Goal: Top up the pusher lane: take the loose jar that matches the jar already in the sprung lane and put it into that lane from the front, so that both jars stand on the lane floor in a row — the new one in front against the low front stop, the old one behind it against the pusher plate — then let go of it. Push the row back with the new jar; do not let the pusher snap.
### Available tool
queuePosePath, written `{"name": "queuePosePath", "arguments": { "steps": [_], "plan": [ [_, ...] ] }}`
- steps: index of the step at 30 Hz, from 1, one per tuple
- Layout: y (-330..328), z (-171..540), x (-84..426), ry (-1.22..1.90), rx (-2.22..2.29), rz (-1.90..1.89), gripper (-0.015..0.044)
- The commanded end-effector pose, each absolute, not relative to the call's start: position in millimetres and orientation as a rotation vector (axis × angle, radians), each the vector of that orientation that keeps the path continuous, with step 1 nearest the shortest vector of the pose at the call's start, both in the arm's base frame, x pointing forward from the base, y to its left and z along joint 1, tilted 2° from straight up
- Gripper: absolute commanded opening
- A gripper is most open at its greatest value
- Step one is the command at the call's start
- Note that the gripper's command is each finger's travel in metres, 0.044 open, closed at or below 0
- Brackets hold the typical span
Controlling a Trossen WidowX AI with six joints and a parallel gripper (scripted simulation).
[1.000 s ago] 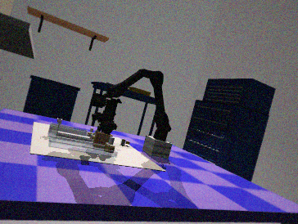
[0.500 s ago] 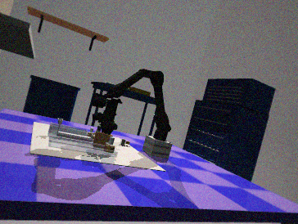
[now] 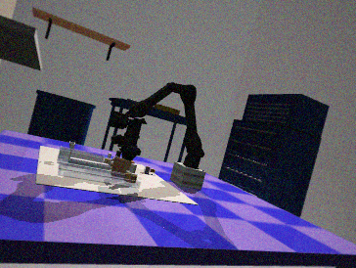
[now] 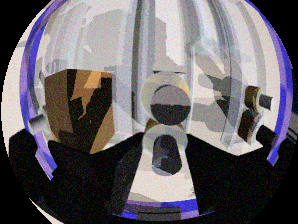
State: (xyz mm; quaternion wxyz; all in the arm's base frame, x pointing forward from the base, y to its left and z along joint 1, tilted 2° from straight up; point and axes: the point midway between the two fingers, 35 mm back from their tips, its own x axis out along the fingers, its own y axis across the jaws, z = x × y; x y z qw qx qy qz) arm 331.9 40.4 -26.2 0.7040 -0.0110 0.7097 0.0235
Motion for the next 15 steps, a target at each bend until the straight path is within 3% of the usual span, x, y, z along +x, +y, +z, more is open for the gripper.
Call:
{"name": "queuePosePath", "arguments": {
  "steps": [1, 4, 15],
  "plan": [
    [40.4, -26.0, 331.4, 1.577, -0.027, 0.052, 0.0000],
    [40.4, -26.0, 331.4, 1.577, -0.027, 0.052, 0.0000],
    [40.4, -26.2, 331.8, 1.577, -0.027, 0.052, 0.0281]
  ]
}}
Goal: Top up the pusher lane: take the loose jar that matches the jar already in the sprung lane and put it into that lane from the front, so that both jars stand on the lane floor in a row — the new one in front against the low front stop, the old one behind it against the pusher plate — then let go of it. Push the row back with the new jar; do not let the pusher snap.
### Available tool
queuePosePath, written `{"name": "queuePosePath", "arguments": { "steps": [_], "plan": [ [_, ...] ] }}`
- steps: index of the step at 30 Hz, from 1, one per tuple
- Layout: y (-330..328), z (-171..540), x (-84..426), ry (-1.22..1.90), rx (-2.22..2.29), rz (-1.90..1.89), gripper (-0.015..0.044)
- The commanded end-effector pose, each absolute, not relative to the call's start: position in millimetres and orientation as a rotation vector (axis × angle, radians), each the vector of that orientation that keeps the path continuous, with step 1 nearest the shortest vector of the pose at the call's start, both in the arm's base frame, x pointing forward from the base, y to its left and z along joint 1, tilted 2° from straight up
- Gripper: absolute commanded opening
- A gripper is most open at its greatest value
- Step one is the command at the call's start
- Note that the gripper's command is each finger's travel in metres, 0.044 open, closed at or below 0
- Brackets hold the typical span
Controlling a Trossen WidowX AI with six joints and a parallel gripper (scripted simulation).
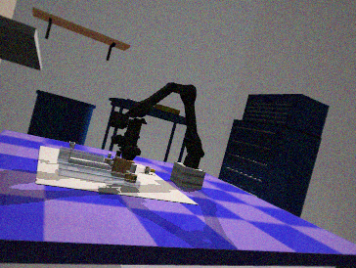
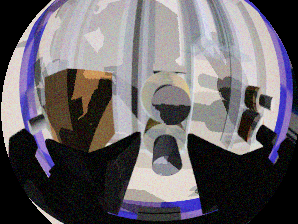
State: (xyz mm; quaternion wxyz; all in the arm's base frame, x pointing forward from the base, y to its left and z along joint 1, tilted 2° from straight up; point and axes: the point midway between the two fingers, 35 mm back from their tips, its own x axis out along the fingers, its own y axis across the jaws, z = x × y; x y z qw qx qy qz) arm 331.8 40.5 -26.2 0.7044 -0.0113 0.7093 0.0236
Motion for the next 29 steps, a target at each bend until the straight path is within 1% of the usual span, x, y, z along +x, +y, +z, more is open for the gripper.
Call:
{"name": "queuePosePath", "arguments": {
  "steps": [1, 9, 16, 29],
  "plan": [
    [40.4, -26.2, 331.8, 1.577, -0.027, 0.052, 0.0281],
    [40.3, -7.1, 332.0, 1.577, -0.027, 0.052, 0.0281],
    [40.3, -6.0, 330.4, 1.577, -0.027, 0.052, 0.0281],
    [38.8, -4.1, 290.9, 1.580, -0.027, 0.052, 0.0281]
  ]
}}
